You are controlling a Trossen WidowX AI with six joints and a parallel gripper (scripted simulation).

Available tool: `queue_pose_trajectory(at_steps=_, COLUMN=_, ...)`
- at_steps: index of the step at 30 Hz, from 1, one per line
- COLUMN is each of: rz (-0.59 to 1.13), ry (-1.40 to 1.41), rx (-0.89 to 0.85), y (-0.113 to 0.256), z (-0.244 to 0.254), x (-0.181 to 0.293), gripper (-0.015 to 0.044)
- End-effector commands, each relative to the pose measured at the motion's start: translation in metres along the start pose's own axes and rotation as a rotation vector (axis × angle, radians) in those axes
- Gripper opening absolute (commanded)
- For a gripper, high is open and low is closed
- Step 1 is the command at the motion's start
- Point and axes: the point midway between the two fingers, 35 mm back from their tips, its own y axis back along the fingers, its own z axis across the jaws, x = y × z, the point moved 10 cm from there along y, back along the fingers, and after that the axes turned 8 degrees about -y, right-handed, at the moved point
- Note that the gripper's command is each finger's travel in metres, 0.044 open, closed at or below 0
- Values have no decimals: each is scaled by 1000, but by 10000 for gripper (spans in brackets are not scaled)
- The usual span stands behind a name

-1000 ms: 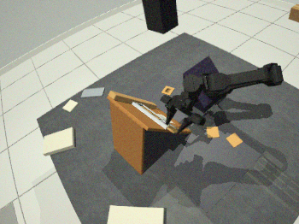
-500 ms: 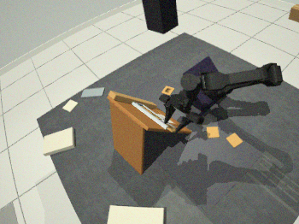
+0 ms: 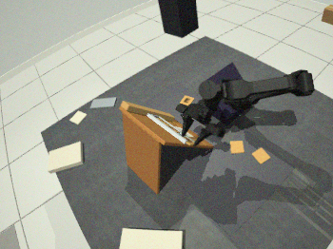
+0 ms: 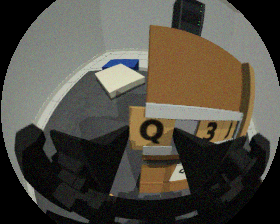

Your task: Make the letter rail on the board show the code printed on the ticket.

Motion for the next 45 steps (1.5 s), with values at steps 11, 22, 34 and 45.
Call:
queue_pose_trajectory(at_steps=11, rz=6, ry=-5, rx=-1, y=-1, z=-8, x=0, gripper=0)
queue_pose_trajectory(at_steps=22, rz=6, ry=-4, rx=0, y=0, z=-11, x=-1, gripper=0)
queue_pose_trajectory(at_steps=34, rz=6, ry=-4, rx=0, y=0, z=-18, x=-2, gripper=0)
queue_pose_trajectory(at_steps=45, rz=6, ry=-4, rx=0, y=-1, z=-24, x=-3, gripper=0)
